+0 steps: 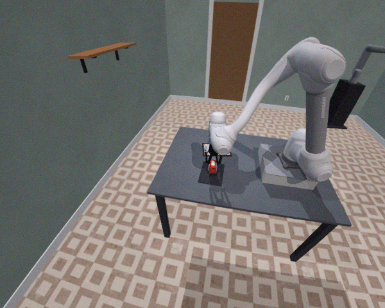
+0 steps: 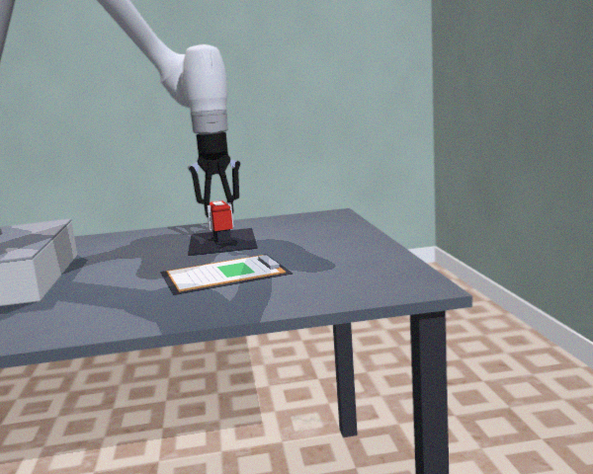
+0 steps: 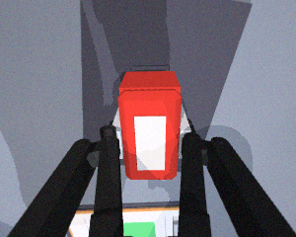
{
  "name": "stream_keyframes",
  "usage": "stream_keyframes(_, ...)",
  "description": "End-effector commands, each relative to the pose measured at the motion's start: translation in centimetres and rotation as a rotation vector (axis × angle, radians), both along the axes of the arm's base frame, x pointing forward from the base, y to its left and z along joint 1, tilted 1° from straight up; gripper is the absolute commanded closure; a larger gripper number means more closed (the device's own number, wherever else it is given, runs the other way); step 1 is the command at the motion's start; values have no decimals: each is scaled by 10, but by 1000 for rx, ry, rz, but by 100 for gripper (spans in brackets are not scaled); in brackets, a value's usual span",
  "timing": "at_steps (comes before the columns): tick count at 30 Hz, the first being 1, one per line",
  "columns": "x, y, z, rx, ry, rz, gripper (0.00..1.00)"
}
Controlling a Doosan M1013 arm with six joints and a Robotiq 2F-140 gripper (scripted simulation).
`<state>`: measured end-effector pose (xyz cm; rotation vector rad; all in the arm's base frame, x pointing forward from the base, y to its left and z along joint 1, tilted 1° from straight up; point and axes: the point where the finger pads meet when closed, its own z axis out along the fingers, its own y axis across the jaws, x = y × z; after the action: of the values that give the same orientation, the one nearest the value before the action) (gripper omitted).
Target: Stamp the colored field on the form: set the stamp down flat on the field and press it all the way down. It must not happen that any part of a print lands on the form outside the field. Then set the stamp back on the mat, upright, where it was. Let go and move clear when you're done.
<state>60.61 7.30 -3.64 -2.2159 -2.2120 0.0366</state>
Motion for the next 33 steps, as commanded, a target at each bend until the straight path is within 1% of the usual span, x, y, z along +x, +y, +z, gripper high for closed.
stream_keyframes(1, 0, 0, 0, 0, 0, 0, 82)
stream_keyframes(23, 0, 0, 1, 0, 0, 0, 82)
stream_keyframes(26, 0, 0, 8, 0, 0, 0, 82)
stream_keyframes(31, 1, 0, 31, 0, 0, 0, 82)
stream_keyframes(33, 1, 0, 38, 0, 0, 0, 82)
